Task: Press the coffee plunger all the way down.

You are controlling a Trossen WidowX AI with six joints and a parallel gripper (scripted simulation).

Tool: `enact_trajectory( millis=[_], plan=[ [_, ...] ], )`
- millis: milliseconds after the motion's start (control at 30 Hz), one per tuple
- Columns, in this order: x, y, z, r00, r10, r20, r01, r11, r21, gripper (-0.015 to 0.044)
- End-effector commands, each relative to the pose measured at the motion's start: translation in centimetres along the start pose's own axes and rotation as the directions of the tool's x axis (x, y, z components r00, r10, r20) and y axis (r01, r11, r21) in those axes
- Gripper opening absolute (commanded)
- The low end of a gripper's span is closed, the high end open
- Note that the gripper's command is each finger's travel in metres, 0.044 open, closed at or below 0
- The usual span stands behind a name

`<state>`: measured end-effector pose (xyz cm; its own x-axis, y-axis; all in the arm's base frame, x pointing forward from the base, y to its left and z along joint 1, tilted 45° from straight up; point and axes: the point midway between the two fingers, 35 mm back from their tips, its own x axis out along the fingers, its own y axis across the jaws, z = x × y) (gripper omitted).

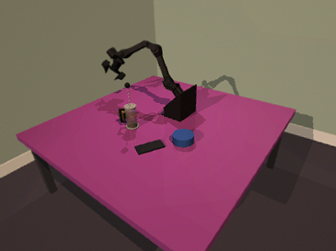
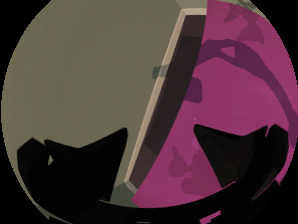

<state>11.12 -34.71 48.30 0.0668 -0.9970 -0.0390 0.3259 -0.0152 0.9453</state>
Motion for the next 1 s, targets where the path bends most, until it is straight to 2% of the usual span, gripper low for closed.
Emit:
enact_trajectory(
  millis=[0,100,233,500,700,967],
  plan=[
    [0.0,0.0,-0.1,1.000,0.000,-0.003,0.000,1.000,-0.002,0.0426],
    [-0.3,-0.1,-1.7,0.999,-0.006,-0.033,0.005,0.999,-0.036,0.0440],
    [-1.4,-0.9,-6.7,0.992,-0.030,-0.126,0.010,0.987,-0.158,0.0440],
    [-7.9,-2.4,-18.2,0.934,-0.050,-0.354,-0.124,0.883,-0.453,0.0440],
    [-14.9,-4.4,-24.9,0.872,-0.071,-0.484,-0.302,0.700,-0.647,0.0440],
    [-25.9,-7.9,-30.2,0.783,-0.058,-0.619,-0.572,0.321,-0.754,0.0440]
  ],
)
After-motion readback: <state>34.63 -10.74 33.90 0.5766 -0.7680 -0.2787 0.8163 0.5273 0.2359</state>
